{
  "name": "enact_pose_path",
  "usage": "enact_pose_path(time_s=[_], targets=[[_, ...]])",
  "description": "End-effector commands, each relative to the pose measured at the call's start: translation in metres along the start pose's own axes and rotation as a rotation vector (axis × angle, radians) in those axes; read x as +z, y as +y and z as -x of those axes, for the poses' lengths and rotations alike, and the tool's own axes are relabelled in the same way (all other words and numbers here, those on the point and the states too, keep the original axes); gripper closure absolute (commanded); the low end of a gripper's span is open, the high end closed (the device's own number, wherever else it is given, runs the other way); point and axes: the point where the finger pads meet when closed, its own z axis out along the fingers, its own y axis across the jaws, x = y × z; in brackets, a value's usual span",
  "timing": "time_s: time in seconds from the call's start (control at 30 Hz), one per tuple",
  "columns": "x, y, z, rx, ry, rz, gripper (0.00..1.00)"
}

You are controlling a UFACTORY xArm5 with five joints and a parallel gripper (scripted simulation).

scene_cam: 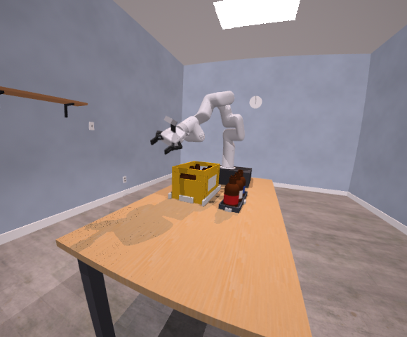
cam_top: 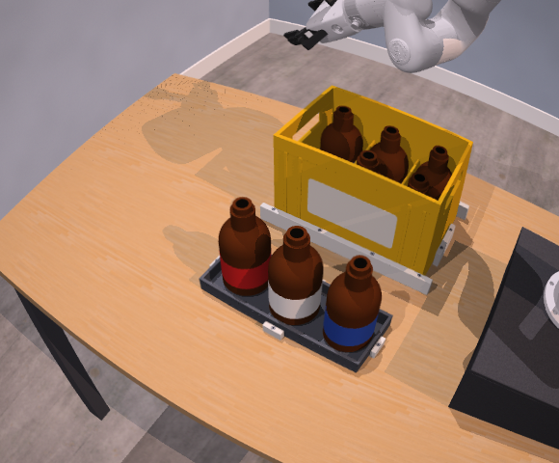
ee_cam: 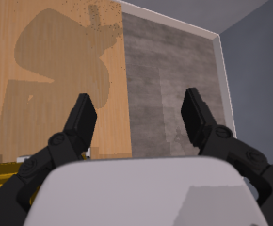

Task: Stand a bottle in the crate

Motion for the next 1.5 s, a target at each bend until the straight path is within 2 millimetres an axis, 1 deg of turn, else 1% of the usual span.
enact_pose_path(time_s=[0.0, 0.67, 0.83, 1.03, 1.13, 1.17, 1.43, 1.47], targets=[[0.0, 0.001, -0.002, 0.0, 0.004, 0.002, 0.0], [-0.001, 0.0, 0.0, 0.017, -0.01, -0.007, 0.0], [-0.005, -0.01, 0.013, 0.142, -0.12, -0.067, 0.0], [-0.011, -0.018, 0.023, 0.231, -0.204, -0.102, 0.0], [-0.012, -0.018, 0.023, 0.234, -0.207, -0.103, 0.0], [-0.016, -0.023, 0.029, 0.285, -0.257, -0.119, 0.0], [-0.029, -0.033, 0.043, 0.394, -0.37, -0.146, 0.0], [-0.034, -0.036, 0.047, 0.425, -0.403, -0.151, 0.0]])
